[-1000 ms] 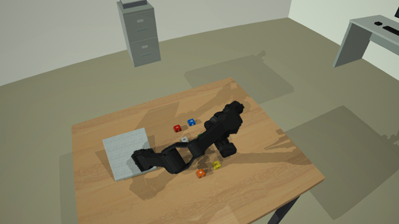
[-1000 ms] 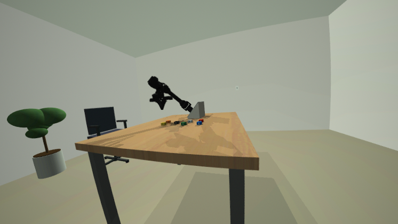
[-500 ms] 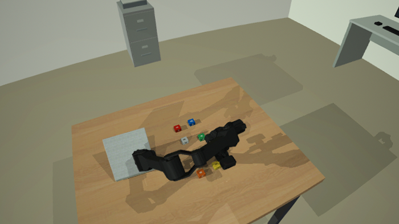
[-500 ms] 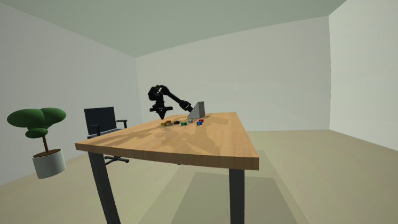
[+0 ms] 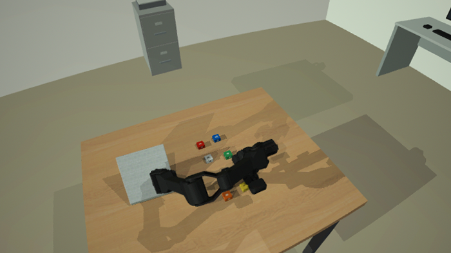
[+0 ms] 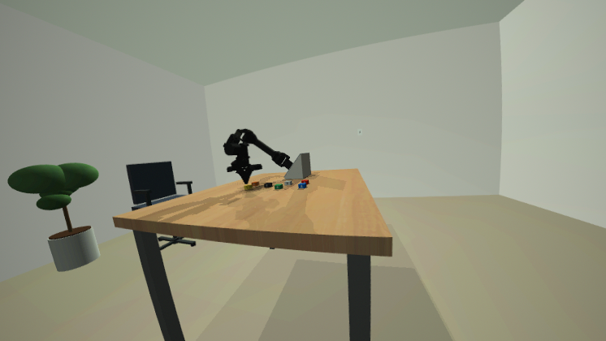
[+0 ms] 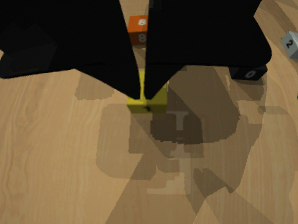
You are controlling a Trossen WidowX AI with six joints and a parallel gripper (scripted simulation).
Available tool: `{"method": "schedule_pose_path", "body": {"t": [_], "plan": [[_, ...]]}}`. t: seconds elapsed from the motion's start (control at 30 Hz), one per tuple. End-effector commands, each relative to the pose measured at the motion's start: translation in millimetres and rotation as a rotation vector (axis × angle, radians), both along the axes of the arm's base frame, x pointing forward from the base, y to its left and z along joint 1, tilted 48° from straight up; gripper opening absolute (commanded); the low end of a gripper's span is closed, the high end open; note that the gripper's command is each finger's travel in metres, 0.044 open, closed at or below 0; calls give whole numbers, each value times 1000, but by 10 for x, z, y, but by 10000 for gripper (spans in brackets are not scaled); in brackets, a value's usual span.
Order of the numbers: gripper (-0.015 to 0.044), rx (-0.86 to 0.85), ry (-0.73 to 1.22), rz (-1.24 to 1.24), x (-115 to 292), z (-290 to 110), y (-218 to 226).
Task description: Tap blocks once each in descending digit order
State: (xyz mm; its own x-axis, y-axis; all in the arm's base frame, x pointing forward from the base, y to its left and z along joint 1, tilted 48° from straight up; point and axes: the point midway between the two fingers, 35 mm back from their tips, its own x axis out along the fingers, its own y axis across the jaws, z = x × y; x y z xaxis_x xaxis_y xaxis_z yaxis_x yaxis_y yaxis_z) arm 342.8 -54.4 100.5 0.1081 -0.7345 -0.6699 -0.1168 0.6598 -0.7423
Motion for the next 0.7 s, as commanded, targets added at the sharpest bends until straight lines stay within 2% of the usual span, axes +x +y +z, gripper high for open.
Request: {"method": "schedule_pose_path", "body": {"t": [0.0,0.3,0.57,0.67], "plan": [[20,-5,5,1,-2,-50,-59],[20,-5,5,1,1,-85,-100],[20,-3,6,2,-29,126,139],[20,2,7,3,-36,324,379]]}}
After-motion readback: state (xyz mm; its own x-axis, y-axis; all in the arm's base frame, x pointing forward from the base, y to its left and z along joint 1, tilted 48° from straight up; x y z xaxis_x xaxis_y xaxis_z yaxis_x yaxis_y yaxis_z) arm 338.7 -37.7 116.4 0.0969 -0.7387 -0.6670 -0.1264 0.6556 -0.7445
